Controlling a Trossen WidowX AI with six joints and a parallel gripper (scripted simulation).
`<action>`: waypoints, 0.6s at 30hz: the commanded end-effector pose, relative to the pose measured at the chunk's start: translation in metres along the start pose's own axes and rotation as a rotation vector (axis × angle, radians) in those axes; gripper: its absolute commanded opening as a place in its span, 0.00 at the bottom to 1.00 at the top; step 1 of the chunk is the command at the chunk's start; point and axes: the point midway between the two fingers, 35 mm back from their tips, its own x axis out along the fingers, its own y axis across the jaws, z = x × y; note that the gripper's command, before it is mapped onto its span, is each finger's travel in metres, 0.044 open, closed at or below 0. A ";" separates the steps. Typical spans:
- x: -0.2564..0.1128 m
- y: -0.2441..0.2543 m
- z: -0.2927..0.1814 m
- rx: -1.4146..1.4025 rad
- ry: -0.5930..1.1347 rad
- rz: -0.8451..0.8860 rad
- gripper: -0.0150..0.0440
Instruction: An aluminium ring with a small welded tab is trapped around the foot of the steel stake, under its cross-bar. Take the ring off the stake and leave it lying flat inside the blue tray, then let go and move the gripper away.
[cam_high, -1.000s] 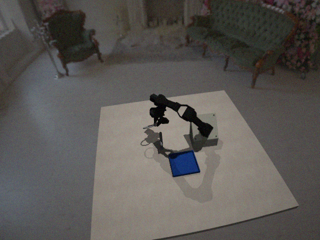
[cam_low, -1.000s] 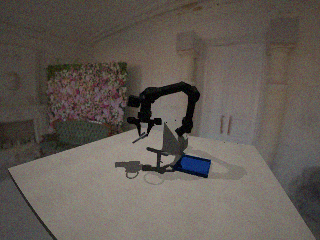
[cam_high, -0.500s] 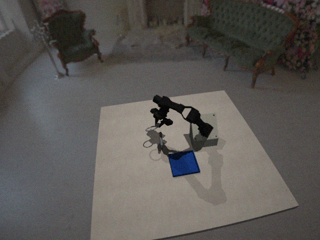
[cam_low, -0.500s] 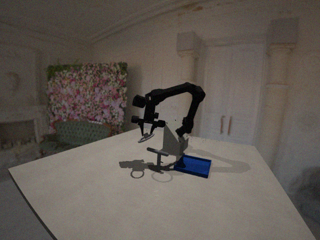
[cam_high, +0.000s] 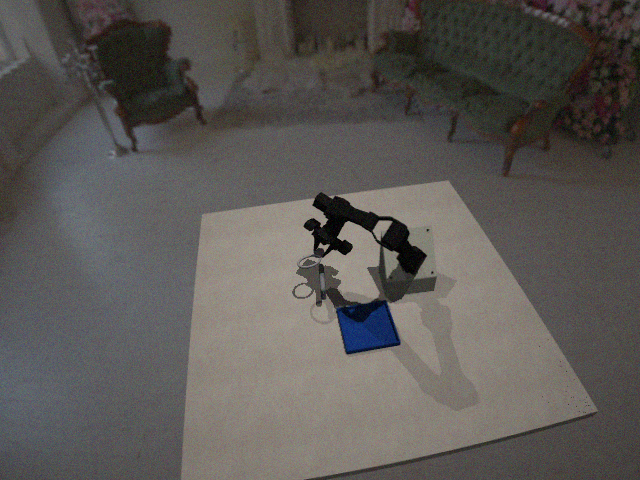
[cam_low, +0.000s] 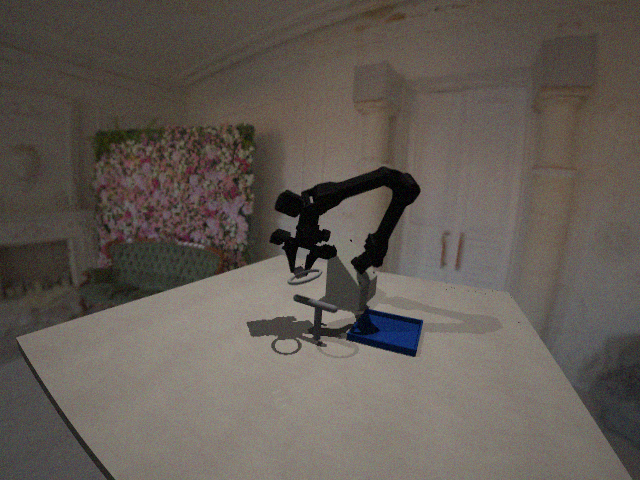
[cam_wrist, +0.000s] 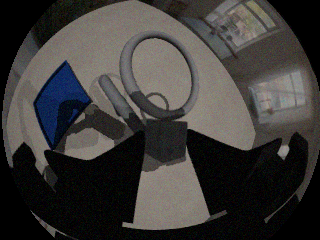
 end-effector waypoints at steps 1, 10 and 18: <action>-0.001 0.006 0.001 -0.081 -0.015 -0.019 0.25; -0.002 0.020 0.001 -0.241 -0.033 -0.057 0.25; -0.002 0.033 0.001 -0.384 -0.045 -0.092 0.25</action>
